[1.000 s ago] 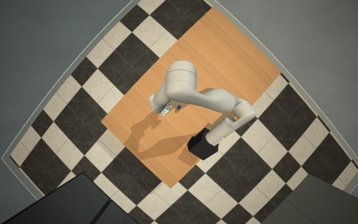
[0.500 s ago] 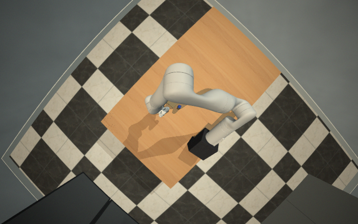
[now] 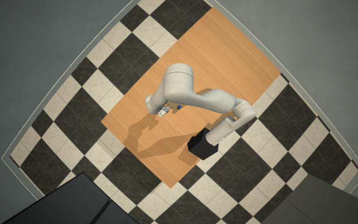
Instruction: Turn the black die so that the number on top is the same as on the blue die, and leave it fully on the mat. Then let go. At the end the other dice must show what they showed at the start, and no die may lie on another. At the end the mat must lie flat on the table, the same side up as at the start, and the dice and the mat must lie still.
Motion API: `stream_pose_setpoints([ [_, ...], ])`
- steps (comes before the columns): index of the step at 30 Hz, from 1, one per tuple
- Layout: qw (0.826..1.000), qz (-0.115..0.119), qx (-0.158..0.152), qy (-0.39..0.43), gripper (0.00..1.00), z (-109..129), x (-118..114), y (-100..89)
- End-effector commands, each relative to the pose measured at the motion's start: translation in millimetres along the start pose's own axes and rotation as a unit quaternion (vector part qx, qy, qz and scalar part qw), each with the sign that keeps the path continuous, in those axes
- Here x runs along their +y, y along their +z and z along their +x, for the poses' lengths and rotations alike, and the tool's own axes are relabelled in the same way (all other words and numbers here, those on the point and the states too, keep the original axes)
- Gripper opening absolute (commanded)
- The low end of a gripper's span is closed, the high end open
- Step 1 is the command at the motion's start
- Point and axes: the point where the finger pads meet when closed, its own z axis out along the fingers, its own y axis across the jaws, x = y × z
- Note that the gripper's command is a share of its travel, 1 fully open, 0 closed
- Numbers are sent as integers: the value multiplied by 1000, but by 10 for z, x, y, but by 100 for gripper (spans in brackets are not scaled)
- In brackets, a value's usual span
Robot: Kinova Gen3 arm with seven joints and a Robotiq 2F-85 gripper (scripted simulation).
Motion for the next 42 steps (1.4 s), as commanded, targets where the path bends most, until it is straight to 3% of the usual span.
stream_pose_setpoints([
  [1, 1000, -1, -1, 0, 100, -6, 5, -8],
  [23, 1000, -1, -1, 0, 100, -20, 23, -8],
  [35, 1000, -1, -1, 0, 100, -341, 411, -9],
  [42, 1000, -1, -1, 0, 100, -433, 522, -10],
])
